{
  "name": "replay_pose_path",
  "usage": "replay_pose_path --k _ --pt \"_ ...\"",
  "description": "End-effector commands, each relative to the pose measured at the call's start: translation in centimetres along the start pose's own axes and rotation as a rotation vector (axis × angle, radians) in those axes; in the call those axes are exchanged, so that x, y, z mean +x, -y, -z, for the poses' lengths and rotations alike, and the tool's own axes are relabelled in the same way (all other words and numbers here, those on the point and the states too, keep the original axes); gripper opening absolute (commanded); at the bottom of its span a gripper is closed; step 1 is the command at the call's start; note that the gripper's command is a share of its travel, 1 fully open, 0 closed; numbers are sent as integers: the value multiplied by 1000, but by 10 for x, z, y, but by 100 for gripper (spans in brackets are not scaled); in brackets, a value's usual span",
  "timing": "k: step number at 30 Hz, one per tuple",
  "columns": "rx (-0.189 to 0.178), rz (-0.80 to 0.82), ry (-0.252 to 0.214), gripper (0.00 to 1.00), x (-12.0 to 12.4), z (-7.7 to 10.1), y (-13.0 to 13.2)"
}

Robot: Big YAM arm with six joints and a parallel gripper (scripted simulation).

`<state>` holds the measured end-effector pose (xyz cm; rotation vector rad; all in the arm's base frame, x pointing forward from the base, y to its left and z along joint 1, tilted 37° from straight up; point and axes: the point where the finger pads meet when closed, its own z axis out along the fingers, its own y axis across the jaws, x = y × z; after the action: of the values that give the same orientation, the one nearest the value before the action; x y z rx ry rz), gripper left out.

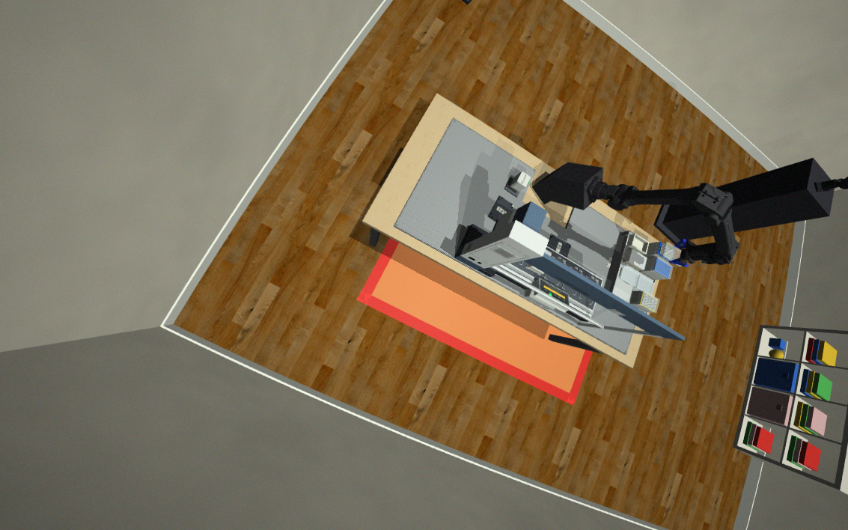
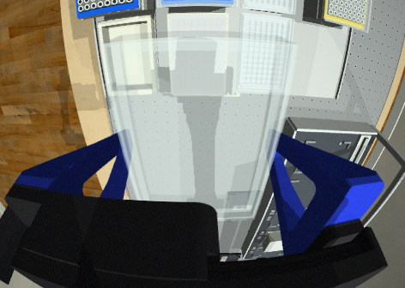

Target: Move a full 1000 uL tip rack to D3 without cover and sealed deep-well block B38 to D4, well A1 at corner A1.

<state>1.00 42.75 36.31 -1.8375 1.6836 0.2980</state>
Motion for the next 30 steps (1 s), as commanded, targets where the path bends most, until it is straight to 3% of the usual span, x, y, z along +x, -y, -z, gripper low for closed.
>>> replay_pose_path --k 1,27,30 --pt "6 -5 26 0 12 8 7" --pt "4 0 13 0 133 5 -1" --pt "-1 12 -7 0 136 -1 -5"
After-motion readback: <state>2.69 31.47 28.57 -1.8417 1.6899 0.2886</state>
